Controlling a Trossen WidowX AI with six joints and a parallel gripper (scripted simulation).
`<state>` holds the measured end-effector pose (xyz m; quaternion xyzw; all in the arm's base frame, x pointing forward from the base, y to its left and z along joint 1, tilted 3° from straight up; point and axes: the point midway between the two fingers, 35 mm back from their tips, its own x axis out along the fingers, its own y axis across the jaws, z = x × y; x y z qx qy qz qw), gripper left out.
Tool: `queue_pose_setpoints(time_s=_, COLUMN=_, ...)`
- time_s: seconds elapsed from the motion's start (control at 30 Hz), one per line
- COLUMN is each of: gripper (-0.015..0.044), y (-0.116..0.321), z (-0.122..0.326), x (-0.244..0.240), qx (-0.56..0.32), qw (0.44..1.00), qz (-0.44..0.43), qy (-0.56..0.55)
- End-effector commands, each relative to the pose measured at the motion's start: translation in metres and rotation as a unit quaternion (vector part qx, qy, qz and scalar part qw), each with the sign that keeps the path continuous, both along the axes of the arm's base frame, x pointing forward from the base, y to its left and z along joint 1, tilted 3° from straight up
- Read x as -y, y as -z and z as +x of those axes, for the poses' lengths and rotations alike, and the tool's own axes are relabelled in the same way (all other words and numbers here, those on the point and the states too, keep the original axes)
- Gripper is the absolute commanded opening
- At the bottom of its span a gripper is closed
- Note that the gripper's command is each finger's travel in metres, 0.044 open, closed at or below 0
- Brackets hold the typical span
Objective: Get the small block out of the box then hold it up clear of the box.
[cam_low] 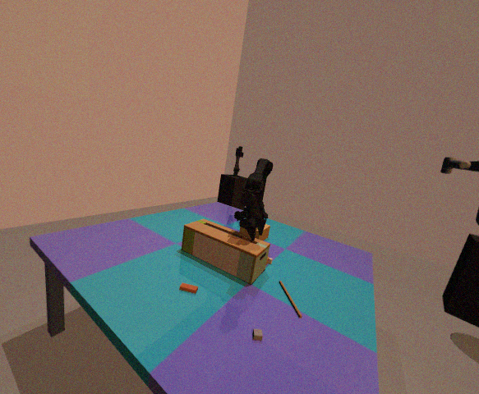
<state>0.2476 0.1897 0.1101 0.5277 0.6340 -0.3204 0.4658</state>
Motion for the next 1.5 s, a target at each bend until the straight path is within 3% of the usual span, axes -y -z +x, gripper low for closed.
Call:
queue_pose_setpoints(time_s=0.0, gripper=0.0400, y=-0.017, z=-0.002, x=0.003, qx=0.002, qw=1.000, qz=0.001, qy=-0.001)
queue_pose_setpoints(time_s=0.1, gripper=0.0400, y=-0.012, z=0.000, x=0.001, qx=0.006, qw=1.000, qz=0.003, qy=0.001)
queue_pose_setpoints(time_s=0.27, gripper=0.0285, y=-0.035, z=-0.009, x=-0.023, qx=0.070, qw=0.992, qz=0.036, qy=-0.101)
queue_pose_setpoints(time_s=0.43, gripper=0.0285, y=-0.032, z=-0.013, x=-0.025, qx=0.133, qw=0.963, qz=0.016, qy=-0.234)
queue_pose_setpoints(time_s=0.53, gripper=0.0285, y=-0.030, z=-0.017, x=-0.026, qx=0.189, qw=0.913, qz=-0.006, qy=-0.363)
queue_pose_setpoints(time_s=0.7, gripper=0.0285, y=-0.027, z=-0.023, x=-0.029, qx=0.271, qw=0.766, qz=-0.047, qy=-0.582)
queue_pose_setpoints(time_s=0.9, gripper=0.0285, y=-0.024, z=-0.031, x=-0.032, qx=0.323, qw=0.520, qz=-0.092, qy=-0.786)
queue_pose_setpoints(time_s=1.47, gripper=0.0285, y=-0.023, z=-0.043, x=-0.035, qx=0.301, qw=0.058, qz=-0.139, qy=-0.942)
